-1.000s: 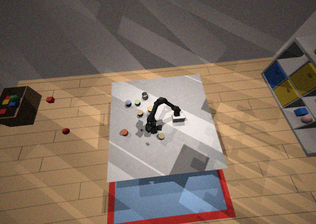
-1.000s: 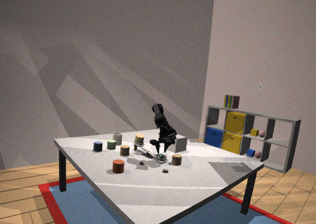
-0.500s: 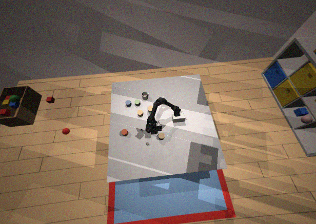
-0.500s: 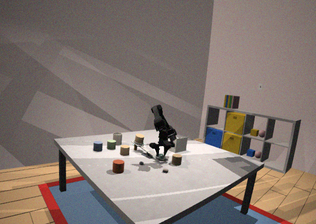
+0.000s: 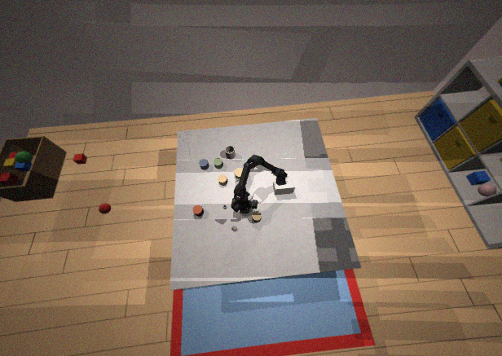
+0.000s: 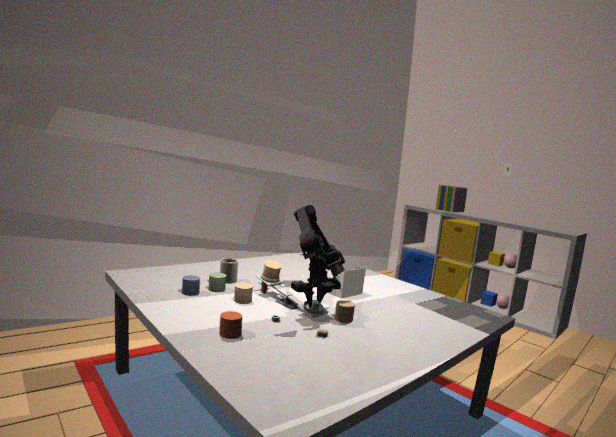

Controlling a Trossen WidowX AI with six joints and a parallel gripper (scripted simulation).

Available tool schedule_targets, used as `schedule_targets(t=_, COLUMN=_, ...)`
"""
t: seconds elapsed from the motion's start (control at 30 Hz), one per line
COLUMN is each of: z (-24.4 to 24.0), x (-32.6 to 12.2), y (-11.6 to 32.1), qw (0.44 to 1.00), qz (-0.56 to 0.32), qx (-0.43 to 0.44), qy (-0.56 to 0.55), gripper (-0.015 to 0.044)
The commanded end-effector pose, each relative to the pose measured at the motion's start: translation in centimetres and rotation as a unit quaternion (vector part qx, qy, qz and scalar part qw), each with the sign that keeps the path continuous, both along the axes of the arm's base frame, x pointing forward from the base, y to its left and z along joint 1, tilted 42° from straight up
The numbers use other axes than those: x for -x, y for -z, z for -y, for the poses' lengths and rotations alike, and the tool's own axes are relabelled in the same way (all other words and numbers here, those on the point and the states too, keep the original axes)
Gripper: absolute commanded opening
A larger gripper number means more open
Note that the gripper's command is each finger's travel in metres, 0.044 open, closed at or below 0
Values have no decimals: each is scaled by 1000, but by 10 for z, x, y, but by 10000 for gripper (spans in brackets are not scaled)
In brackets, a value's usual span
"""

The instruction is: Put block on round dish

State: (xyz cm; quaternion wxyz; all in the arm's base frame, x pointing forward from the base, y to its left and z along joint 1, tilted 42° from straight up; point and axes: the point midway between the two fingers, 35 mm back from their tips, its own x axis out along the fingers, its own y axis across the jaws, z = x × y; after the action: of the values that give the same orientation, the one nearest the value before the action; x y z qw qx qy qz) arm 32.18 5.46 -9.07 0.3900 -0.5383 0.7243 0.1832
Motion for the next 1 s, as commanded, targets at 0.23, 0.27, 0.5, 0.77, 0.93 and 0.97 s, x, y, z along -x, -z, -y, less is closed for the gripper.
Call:
schedule_targets(t=0.23, z=-20, x=-6, y=-23, qw=1000, qz=-1, qx=1, qy=-2, gripper=0)
schedule_targets(t=0.27, z=-24, x=-7, y=-27, qw=1000, qz=-1, qx=1, qy=-2, gripper=0)
schedule_targets(t=0.5, z=-51, x=-10, y=-59, qw=1000, qz=-2, qx=0, qy=-2, gripper=0)
schedule_targets(t=0.77, z=-60, x=-10, y=-72, qw=1000, qz=-2, qx=0, qy=-2, gripper=0)
schedule_targets(t=0.93, z=-50, x=-18, y=-81, qw=1000, qz=10, qx=-15, qy=7, gripper=0)
schedule_targets(t=0.97, z=-46, x=-21, y=-84, qw=1000, qz=14, qx=-20, qy=10, gripper=0)
